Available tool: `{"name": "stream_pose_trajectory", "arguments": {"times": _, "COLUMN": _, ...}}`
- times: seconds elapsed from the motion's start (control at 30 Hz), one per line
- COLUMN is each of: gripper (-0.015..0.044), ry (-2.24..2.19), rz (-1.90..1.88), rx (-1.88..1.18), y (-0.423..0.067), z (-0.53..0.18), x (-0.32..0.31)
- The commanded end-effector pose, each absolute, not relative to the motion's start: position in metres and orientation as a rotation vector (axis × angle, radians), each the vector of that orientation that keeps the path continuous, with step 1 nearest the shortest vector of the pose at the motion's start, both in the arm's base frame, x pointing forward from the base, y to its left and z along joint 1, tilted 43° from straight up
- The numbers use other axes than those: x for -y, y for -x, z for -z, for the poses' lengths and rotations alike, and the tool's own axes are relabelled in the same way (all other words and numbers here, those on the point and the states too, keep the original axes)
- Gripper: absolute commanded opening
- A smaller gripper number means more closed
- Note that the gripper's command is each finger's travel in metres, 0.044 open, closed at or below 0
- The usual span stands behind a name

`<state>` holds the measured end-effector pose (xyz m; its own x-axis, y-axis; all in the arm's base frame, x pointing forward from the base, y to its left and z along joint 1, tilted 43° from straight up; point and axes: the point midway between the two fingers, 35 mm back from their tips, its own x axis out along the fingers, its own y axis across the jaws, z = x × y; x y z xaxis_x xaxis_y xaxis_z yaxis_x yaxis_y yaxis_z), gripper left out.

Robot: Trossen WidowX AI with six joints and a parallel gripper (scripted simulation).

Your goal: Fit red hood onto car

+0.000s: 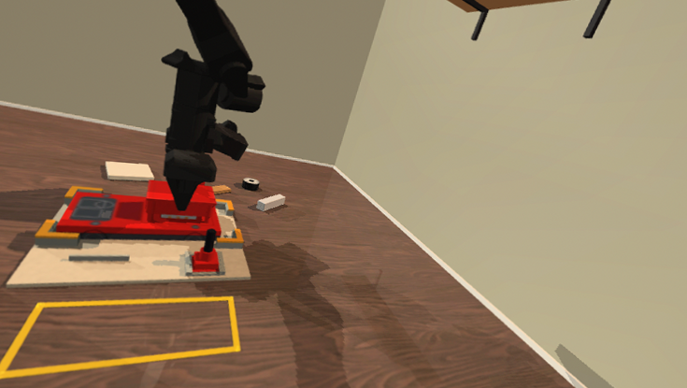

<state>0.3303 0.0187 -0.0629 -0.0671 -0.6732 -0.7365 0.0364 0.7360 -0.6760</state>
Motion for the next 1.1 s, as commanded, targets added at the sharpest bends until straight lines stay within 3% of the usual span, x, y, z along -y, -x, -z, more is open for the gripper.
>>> {"name": "stream_pose_trajectory", "arguments": {"times": 0.0, "gripper": 0.0000, "ry": 0.543, "rz": 0.628, "rx": -1.541, "y": -0.3300, "z": 0.0646, "x": -0.0170}}
{"name": "stream_pose_trajectory", "arguments": {"times": 1.07, "gripper": 0.0000, "ry": 0.542, "rz": 0.628, "rx": -1.540, "y": -0.3304, "z": 0.0600, "x": -0.0214}}
